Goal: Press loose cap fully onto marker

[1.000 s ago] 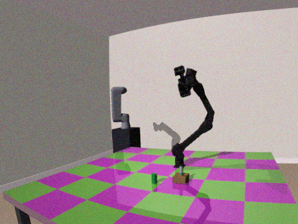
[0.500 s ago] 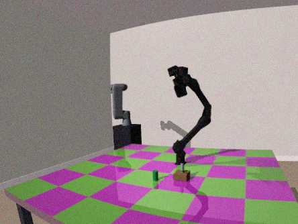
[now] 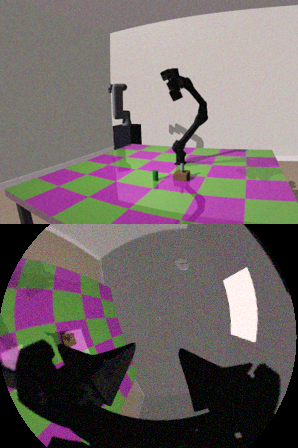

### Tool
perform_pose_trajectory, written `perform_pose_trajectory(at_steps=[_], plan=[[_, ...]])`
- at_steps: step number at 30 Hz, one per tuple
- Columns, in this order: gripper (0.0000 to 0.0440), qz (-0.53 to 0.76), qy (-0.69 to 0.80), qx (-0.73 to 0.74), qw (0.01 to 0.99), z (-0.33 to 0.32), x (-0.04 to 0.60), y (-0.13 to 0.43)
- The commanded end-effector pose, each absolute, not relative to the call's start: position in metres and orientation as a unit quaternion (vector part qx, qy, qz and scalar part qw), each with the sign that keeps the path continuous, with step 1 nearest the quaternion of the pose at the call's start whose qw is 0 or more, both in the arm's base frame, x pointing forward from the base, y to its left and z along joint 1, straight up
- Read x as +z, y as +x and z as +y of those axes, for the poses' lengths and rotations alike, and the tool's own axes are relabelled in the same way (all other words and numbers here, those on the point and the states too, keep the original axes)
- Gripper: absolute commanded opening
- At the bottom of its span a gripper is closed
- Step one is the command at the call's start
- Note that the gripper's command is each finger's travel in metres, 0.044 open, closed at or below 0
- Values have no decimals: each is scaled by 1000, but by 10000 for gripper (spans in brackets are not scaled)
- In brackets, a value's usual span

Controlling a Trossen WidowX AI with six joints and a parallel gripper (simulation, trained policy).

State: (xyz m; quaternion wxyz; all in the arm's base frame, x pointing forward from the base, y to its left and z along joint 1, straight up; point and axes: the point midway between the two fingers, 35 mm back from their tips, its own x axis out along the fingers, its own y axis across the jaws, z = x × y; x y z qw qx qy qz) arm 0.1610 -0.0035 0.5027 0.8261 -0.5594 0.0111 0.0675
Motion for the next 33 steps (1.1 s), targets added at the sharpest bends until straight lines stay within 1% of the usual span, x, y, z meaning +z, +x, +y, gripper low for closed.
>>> perform_pose_trajectory(at_steps=[1,33], plan=[[316,20,-552,83,829,-10,495,167],[315,95,-495,219,835,-46,425,218]])
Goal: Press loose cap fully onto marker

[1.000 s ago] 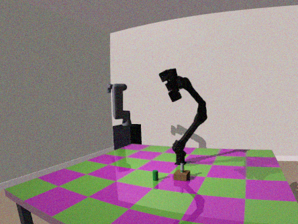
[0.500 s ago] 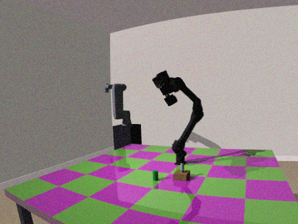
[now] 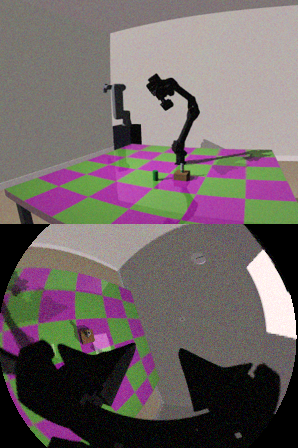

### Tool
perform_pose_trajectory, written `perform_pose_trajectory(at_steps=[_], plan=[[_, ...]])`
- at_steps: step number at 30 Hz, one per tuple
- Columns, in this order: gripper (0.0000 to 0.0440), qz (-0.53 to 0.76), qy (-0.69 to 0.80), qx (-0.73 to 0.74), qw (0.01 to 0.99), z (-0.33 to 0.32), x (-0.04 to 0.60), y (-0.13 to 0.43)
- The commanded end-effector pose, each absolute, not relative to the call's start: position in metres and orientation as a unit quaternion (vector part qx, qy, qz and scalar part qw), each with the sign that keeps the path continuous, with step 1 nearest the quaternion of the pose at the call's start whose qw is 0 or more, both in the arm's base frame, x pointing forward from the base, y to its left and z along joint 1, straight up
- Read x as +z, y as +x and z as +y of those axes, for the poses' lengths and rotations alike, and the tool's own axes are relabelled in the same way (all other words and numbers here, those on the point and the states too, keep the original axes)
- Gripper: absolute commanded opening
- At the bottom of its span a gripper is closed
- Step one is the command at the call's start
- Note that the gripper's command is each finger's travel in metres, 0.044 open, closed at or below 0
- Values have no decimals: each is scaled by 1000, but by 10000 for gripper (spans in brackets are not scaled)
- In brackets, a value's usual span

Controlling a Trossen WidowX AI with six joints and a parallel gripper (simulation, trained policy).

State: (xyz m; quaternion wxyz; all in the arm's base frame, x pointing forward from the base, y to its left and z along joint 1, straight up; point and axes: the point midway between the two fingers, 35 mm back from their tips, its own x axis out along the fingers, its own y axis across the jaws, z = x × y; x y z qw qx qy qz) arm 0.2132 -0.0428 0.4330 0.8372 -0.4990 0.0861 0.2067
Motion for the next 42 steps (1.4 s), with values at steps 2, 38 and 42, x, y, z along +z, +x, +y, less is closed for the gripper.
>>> perform_pose_trajectory(at_steps=[2,38,42], plan=[[315,101,-492,228,834,-47,421,221],[314,215,-447,380,781,-65,329,271],[314,229,-444,395,771,-66,318,276]])
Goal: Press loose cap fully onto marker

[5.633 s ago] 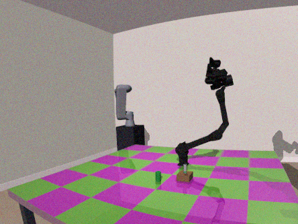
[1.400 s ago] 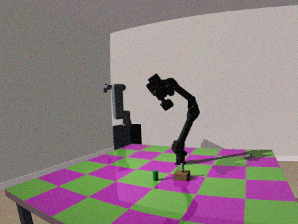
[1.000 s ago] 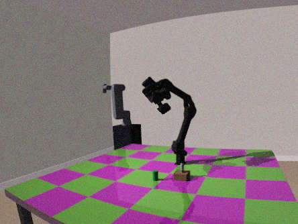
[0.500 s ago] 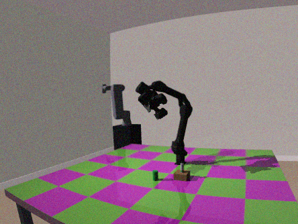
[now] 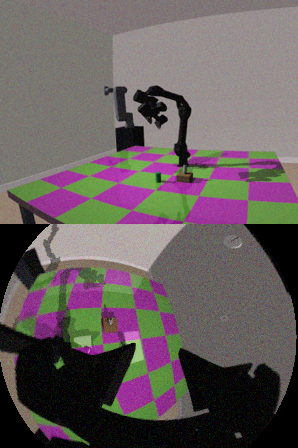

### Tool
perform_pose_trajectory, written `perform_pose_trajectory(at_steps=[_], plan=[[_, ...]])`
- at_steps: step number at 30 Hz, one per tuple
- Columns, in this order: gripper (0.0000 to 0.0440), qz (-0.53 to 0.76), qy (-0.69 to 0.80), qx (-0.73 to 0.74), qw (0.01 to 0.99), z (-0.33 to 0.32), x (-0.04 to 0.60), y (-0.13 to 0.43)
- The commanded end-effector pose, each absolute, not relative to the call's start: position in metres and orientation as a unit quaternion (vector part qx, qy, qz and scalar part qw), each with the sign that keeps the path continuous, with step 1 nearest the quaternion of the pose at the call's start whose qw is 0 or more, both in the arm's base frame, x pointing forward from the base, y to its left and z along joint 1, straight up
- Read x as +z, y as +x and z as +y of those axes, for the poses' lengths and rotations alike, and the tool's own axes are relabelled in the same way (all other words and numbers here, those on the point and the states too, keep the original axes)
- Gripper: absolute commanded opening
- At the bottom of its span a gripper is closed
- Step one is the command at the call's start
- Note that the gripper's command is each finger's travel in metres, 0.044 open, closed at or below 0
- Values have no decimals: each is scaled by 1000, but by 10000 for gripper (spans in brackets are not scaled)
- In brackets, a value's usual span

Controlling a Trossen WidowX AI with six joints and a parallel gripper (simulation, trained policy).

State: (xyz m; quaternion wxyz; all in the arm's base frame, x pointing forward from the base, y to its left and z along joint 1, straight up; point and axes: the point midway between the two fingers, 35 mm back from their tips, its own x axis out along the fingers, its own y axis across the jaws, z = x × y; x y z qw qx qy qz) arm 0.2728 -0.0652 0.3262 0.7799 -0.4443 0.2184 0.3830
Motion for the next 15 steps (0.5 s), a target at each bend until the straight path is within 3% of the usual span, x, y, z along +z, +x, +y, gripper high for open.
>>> perform_pose_trajectory(at_steps=[1,15], plan=[[314,232,-443,399,769,-66,316,277],[313,279,-436,447,730,-70,281,290]])
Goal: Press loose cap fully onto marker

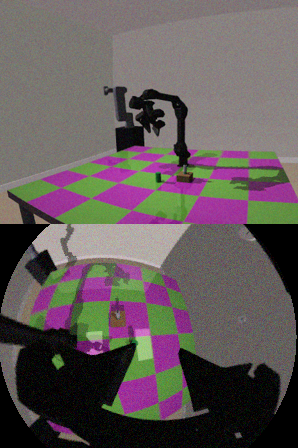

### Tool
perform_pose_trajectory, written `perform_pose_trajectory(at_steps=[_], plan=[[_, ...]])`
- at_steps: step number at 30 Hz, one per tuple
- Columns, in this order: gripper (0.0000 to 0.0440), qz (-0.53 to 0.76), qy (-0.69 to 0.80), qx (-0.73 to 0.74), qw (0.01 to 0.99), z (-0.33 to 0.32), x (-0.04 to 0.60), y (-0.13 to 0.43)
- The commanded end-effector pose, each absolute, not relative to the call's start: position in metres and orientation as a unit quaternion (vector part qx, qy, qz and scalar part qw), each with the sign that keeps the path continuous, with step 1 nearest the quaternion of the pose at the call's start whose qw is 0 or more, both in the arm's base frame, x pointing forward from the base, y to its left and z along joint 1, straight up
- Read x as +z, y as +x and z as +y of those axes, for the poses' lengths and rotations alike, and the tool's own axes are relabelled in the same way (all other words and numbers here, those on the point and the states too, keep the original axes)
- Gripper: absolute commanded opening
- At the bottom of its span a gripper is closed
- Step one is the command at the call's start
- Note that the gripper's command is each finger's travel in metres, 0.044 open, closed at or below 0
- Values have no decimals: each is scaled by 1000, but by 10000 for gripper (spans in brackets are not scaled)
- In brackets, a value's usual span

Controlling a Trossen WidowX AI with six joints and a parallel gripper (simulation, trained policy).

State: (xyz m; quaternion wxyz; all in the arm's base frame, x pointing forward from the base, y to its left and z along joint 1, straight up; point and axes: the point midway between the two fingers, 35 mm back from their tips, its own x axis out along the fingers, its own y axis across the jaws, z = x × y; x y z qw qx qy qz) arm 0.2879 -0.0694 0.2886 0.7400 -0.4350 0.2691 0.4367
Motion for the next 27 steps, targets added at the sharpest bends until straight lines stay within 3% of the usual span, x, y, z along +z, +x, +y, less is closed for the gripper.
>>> perform_pose_trajectory(at_steps=[1,27], plan=[[313,282,-435,450,727,-71,279,291],[309,363,-437,516,642,-78,223,309]])
